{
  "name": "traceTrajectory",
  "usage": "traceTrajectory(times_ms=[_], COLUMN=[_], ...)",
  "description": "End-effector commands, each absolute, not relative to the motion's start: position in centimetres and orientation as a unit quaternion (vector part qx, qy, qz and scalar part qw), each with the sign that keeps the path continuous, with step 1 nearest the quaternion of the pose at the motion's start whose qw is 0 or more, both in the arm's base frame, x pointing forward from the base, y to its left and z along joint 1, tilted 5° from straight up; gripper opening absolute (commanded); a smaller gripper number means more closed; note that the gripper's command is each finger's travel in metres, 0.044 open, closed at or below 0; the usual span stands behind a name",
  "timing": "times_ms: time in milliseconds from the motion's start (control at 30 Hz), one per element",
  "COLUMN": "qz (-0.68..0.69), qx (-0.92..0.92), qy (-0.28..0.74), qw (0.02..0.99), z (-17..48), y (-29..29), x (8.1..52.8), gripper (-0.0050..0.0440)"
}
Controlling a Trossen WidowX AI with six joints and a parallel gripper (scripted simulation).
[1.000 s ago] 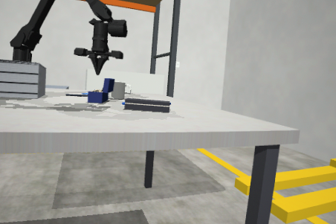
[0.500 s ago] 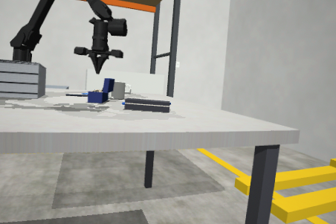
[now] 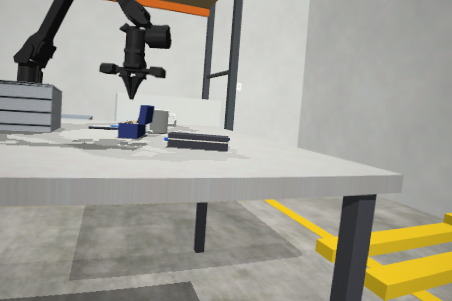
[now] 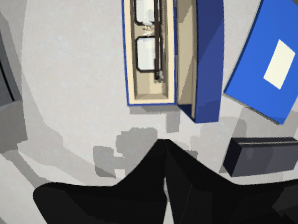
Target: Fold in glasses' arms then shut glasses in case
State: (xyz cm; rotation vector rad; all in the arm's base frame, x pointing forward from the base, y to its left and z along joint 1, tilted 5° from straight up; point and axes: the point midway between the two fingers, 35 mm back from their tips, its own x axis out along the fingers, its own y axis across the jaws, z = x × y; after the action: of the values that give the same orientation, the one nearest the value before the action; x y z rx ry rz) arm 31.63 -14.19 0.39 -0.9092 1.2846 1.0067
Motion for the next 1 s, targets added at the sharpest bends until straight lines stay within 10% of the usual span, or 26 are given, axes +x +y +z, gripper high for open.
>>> traceTrajectory(times_ms=[0, 967], qz=[0.427, 0.130], qx=[-0.385, -0.077], qy=[0.558, 0.690], qw=[0.599, 0.708], z=[0.4, 1.0], y=[-14.1, -8.6], x=[31.7, 34.3], gripper=[0.0000, 0.0000])
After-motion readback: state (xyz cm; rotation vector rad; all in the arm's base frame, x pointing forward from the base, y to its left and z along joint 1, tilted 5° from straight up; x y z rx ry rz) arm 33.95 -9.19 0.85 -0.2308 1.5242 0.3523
